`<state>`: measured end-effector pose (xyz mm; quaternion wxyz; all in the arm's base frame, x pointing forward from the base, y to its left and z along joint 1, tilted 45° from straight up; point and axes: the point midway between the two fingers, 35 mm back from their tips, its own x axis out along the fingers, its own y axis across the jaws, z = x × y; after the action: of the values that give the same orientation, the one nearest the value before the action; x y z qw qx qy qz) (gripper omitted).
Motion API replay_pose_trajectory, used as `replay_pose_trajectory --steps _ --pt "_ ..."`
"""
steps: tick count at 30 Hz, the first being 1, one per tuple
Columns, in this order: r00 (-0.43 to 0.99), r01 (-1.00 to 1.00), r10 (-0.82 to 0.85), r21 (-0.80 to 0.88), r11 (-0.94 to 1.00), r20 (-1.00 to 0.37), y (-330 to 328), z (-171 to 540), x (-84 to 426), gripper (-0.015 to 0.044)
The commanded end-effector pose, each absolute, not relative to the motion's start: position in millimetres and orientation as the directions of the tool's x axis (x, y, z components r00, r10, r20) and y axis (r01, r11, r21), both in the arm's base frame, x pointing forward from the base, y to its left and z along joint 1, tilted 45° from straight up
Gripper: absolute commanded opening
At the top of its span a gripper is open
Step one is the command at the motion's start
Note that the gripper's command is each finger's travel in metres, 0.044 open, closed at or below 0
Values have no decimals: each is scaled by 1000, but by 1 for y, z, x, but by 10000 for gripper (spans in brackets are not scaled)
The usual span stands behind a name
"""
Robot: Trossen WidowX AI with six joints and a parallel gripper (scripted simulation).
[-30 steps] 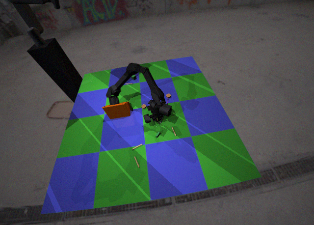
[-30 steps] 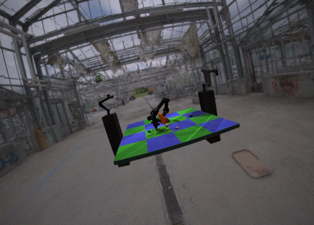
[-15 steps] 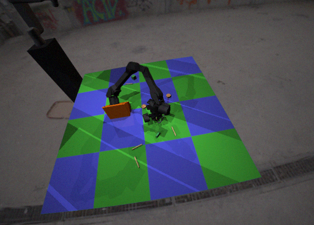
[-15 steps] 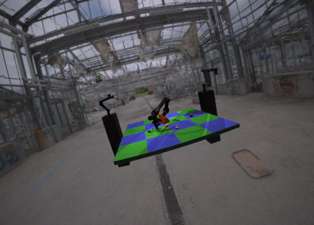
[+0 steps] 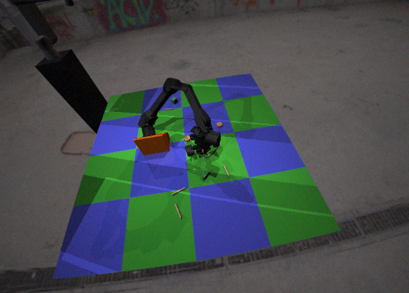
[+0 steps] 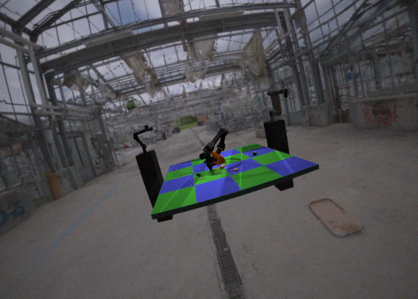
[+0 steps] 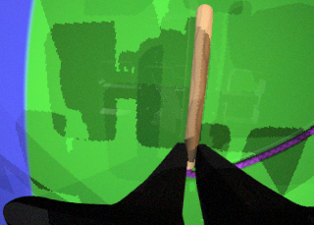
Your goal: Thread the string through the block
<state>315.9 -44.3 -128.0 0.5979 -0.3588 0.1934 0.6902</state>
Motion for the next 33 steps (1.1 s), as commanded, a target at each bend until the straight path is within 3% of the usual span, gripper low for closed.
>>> replay_pose_trajectory --steps 1,33 --pt "-24 -964 689 -165 -207 -725 -39 -123 315 0" --pt "-24 -964 687 -164 -207 -726 -19 -103 307 0"
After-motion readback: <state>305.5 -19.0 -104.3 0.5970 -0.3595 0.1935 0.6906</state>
